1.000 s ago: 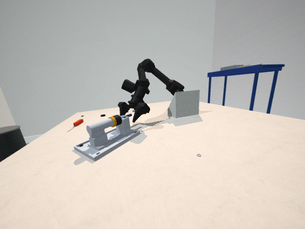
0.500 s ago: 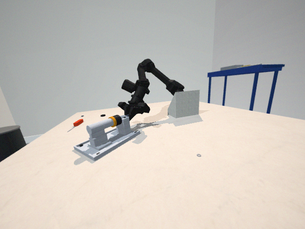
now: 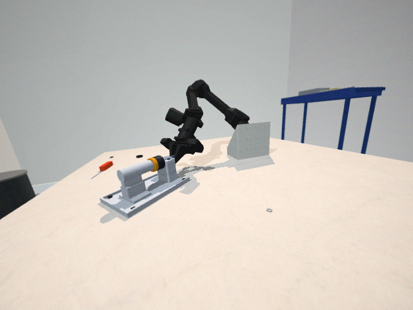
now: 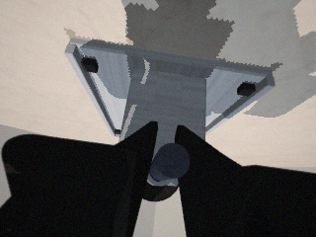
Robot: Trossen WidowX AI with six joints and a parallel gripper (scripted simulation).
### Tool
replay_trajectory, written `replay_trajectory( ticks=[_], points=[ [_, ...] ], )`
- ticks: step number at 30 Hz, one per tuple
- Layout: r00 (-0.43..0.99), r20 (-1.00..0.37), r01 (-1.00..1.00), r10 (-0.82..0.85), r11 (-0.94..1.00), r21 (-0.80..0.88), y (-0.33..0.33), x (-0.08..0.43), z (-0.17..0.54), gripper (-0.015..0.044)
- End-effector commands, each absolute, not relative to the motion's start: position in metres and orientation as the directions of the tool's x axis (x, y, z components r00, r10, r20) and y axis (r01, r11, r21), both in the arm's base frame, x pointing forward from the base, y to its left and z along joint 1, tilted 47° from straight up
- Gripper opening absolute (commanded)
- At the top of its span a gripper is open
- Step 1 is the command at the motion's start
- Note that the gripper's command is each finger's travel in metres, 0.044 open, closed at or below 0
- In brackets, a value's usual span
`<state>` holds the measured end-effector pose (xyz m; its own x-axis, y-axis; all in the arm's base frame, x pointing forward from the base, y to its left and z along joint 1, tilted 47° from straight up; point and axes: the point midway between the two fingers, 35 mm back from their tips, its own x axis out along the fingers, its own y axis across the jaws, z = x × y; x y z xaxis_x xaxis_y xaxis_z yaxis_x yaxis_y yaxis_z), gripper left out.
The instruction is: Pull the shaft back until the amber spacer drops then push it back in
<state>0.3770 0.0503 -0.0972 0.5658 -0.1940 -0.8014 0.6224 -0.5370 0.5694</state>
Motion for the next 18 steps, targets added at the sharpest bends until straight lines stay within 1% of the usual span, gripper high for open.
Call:
replay_trajectory(
  ticks=[1, 18],
  points=[
    [0.566, -0.801, 0.624, -0.197, -0.532, 0.572, 0.0485, 0.3744, -0.0948, 0.0000],
    [0.565, -0.801, 0.624, -0.197, -0.532, 0.572, 0.0435, 0.3657, -0.0901, 0.0000]
  ],
)
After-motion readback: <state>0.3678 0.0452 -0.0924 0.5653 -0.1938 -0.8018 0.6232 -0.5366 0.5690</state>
